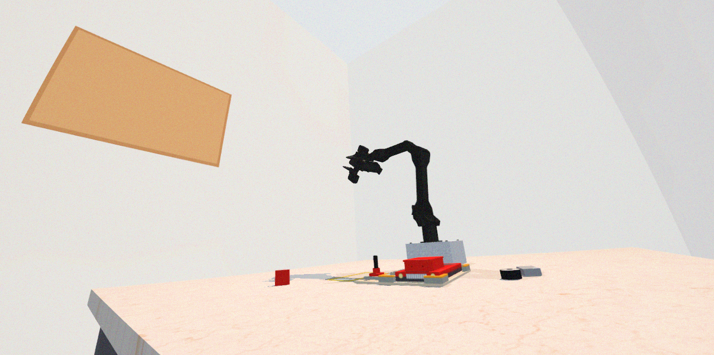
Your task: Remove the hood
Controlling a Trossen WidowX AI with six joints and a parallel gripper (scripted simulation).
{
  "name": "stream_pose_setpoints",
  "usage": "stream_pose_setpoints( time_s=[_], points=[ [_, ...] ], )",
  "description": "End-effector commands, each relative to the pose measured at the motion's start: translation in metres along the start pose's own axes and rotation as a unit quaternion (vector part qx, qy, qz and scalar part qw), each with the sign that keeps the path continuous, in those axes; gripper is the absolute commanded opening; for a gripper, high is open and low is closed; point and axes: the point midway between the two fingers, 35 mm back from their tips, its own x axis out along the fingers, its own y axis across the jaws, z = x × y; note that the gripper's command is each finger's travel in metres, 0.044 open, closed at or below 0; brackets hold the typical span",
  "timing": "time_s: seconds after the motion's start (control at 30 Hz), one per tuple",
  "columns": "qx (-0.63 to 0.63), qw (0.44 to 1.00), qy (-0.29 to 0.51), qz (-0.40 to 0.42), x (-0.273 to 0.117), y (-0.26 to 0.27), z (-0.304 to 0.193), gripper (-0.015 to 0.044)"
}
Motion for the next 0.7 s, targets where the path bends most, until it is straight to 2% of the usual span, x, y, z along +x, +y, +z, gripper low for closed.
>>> stream_pose_setpoints(
  time_s=[0.0, 0.1, 0.23, 0.27, 0.43, 0.67],
  points=[
    [0.000, 1.000, 0.001, 0.000, 0.001, 0.000, 0.000, 0.0246],
    [-0.002, 1.000, 0.016, -0.002, 0.014, -0.002, -0.006, 0.0325],
    [-0.011, 0.998, 0.060, -0.007, 0.049, -0.007, -0.024, 0.0430],
    [-0.013, 0.998, 0.069, -0.008, 0.056, -0.007, -0.028, 0.0440],
    [-0.041, 0.992, 0.118, -0.020, 0.091, -0.012, -0.053, 0.0440],
    [-0.022, 0.974, 0.222, -0.042, 0.153, -0.019, -0.114, 0.0440]
  ],
)
